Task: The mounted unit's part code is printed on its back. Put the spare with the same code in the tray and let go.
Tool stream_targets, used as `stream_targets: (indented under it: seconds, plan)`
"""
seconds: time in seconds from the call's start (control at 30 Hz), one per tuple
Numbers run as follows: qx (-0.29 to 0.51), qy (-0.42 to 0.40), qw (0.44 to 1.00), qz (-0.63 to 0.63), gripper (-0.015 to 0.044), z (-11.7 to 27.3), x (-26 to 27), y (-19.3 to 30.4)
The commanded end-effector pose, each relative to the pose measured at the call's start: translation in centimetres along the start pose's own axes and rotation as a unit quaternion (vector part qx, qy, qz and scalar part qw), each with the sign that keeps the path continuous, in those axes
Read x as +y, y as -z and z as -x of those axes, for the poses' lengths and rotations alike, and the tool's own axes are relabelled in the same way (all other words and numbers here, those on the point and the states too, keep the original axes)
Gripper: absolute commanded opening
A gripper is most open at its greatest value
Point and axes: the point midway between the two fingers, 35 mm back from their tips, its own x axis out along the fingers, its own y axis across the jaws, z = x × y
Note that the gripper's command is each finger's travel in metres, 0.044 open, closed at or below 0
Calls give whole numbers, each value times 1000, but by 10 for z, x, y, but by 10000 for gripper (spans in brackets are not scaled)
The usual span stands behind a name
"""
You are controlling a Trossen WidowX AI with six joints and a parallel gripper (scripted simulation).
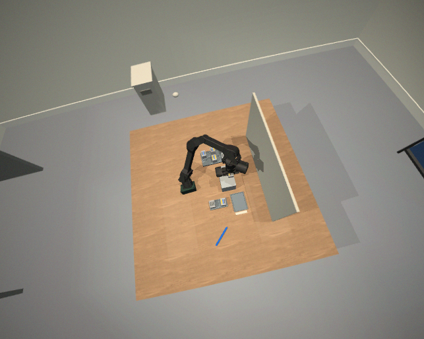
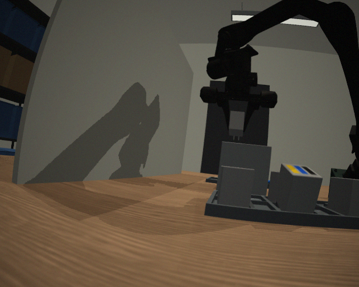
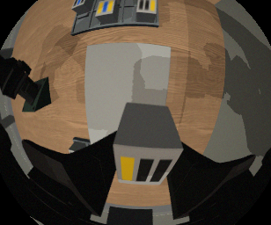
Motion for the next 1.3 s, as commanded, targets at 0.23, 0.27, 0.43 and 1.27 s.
stream_targets:
  seconds: [0.23,0.27,0.43,1.27]
  plan:
    - [3,2,1000,6,0,-5,-18,54]
    - [2,2,1000,6,0,-6,-19,59]
    - [1,1,1000,7,0,-12,-24,84]
    - [-6,0,1000,13,0,-43,-28,164]
